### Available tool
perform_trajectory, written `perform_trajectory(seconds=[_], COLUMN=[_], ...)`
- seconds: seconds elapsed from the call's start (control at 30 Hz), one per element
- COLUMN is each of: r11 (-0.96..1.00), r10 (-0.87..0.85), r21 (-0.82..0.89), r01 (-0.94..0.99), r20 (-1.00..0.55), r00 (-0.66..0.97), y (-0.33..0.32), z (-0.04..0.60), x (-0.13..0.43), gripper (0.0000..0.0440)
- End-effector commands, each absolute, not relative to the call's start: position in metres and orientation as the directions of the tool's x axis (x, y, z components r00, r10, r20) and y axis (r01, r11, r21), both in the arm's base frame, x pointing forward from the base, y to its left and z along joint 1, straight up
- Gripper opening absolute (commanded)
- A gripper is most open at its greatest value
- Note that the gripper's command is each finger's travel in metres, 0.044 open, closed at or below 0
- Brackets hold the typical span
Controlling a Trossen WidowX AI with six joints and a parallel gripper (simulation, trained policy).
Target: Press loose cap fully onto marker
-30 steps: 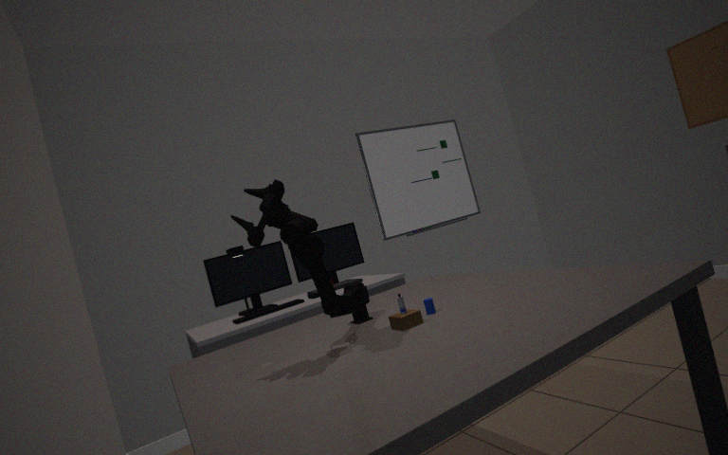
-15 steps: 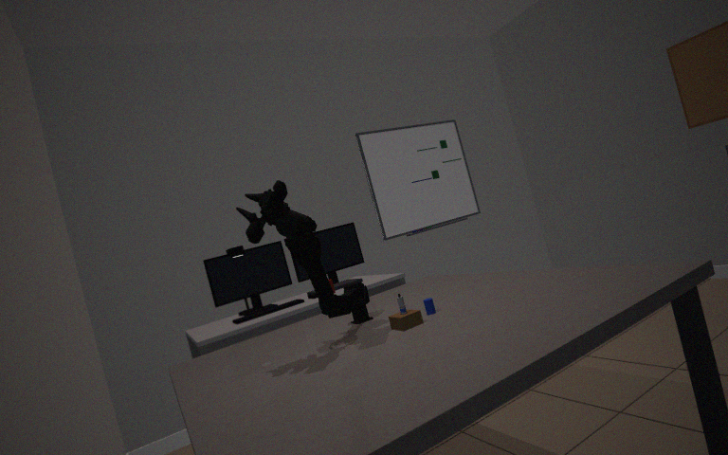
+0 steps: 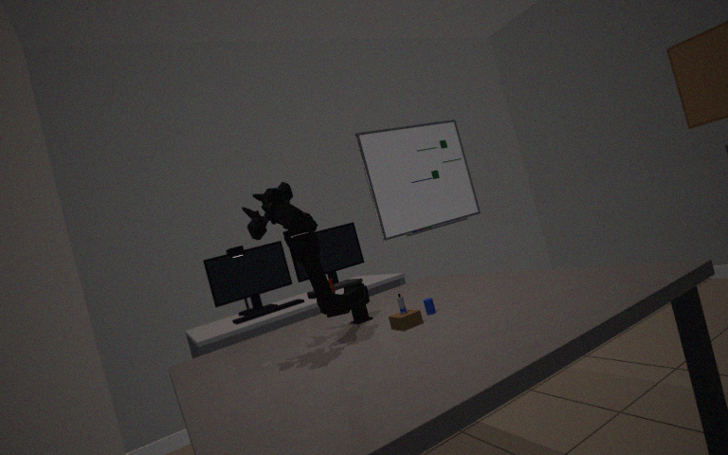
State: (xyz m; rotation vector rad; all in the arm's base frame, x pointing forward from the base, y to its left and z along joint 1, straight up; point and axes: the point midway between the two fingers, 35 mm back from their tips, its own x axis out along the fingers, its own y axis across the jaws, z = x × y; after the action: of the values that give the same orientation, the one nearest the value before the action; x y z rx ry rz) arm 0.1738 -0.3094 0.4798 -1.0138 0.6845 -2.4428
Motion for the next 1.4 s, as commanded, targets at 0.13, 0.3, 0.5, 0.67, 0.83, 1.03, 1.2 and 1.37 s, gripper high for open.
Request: perform_trajectory(seconds=[0.13, 0.3, 0.5, 0.67, 0.83, 1.03, 1.2, 1.37], r11=[-0.829, -0.848, -0.870, -0.887, -0.903, -0.921, -0.935, -0.948], r10=[-0.485, -0.455, -0.419, -0.388, -0.357, -0.320, -0.290, -0.260], r21=[-0.524, -0.490, -0.449, -0.413, -0.377, -0.333, -0.296, -0.259], r01=[0.195, 0.201, 0.206, 0.207, 0.206, 0.201, 0.195, 0.187], r20=[0.503, 0.480, 0.450, 0.422, 0.392, 0.354, 0.320, 0.284], r00=[-0.715, -0.750, -0.789, -0.819, -0.848, -0.879, -0.902, -0.923], y=[-0.292, -0.282, -0.270, -0.260, -0.249, -0.236, -0.224, -0.213], z=[0.481, 0.481, 0.480, 0.480, 0.479, 0.477, 0.475, 0.473], x=[0.148, 0.132, 0.114, 0.099, 0.083, 0.065, 0.050, 0.035], gripper=[0.0267, 0.0277, 0.0288, 0.0296, 0.0303, 0.0309, 0.0311, 0.0312])
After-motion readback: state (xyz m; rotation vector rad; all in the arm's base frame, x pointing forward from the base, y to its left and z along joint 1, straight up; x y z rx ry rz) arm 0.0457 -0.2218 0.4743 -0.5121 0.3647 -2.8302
